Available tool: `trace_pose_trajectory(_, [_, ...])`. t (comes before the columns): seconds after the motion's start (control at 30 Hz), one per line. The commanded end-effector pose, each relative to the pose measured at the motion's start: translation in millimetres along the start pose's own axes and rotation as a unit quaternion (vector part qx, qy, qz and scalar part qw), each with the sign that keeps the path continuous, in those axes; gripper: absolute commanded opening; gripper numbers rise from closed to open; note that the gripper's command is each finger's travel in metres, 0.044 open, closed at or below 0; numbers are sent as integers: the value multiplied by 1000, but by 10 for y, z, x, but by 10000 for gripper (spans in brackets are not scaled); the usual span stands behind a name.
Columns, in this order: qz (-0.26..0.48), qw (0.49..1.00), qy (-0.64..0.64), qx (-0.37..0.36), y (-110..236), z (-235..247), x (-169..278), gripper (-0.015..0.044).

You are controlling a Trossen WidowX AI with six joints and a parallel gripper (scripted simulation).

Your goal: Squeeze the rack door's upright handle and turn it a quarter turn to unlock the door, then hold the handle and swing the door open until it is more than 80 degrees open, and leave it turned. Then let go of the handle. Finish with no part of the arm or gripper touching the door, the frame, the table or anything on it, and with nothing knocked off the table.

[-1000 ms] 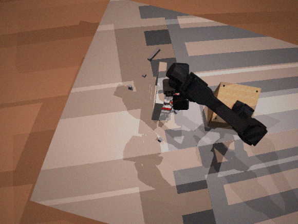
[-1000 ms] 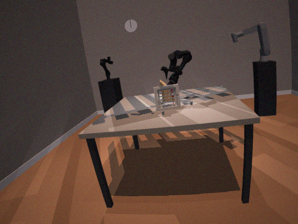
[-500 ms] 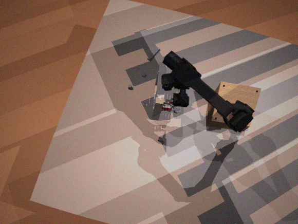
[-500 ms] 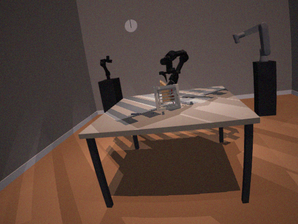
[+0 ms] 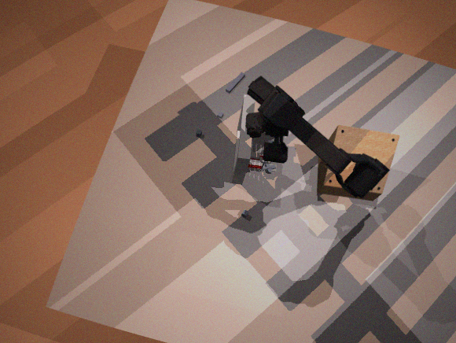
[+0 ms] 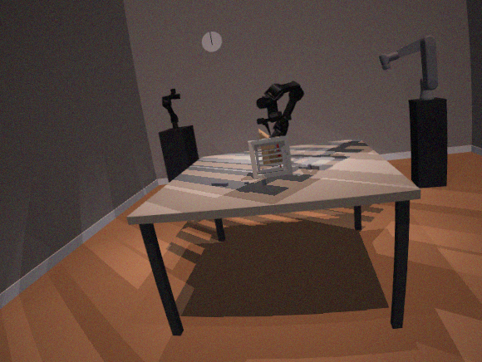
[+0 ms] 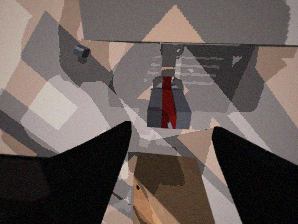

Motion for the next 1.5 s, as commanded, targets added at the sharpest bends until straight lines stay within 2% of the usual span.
trace_pose_trajectory(0.0, [1, 1000, -2, -3, -79, 3, -3, 288])
trace_pose_trajectory(1.17, [1, 1000, -2, -4, -622, 17, 12, 288])
trace_pose_trajectory(1.4, [1, 1000, -2, -4, -622, 17, 12, 105])
trace_pose_trajectory(1.47, [1, 1000, -2, -4, -622, 17, 12, 91])
Point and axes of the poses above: the point midway between the two fingers, 35 mm back from their tips, its own y axis back along the fingers, its own z axis across the jaws, x = y × z, the point moved 3 cm from there along y, back along the fingers, and after that the axes turned 1 degree about -y, right-handed, at the moved point
